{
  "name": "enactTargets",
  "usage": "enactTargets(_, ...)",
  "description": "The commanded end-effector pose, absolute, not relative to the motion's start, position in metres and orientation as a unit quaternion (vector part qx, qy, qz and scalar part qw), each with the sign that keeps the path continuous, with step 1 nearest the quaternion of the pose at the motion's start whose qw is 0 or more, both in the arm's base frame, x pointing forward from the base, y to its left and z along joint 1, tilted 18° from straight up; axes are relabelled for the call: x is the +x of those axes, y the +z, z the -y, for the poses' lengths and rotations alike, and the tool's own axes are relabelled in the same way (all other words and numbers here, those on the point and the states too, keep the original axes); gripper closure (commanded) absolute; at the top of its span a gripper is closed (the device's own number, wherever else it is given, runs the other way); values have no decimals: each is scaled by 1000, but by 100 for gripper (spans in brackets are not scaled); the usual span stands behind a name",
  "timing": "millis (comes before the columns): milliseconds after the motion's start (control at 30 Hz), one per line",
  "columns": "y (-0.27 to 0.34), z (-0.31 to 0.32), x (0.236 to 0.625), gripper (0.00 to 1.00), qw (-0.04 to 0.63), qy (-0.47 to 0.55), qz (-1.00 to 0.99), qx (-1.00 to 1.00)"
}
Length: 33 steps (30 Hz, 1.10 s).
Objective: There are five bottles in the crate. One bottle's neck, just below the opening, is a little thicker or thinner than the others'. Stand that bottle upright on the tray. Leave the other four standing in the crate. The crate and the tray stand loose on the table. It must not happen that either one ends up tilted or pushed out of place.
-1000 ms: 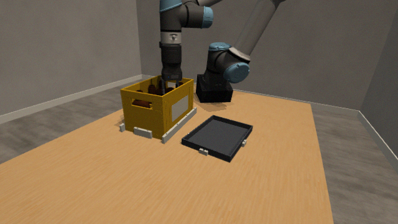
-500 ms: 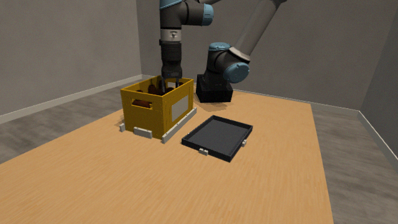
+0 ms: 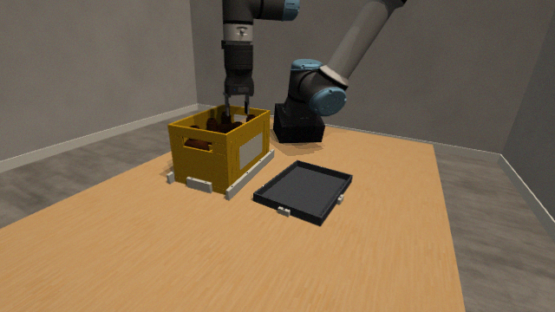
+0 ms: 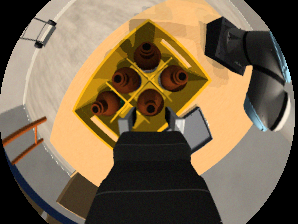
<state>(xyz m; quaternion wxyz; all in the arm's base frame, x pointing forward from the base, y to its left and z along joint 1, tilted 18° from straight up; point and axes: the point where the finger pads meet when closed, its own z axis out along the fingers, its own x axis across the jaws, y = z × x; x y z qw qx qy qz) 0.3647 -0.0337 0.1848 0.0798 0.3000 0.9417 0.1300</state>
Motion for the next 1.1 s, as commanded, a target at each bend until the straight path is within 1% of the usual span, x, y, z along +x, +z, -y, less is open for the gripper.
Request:
enactTargets(0,199,37,361,0,80,130,-942,300)
enactTargets(267,216,40,357,0,80,130,-942,300)
enactTargets(600,219,41,356,0,80,130,-942,300)
enactTargets(633,219,41,356,100,80,130,-942,300)
enactTargets(1067,219,41,356,100,80,130,-942,300)
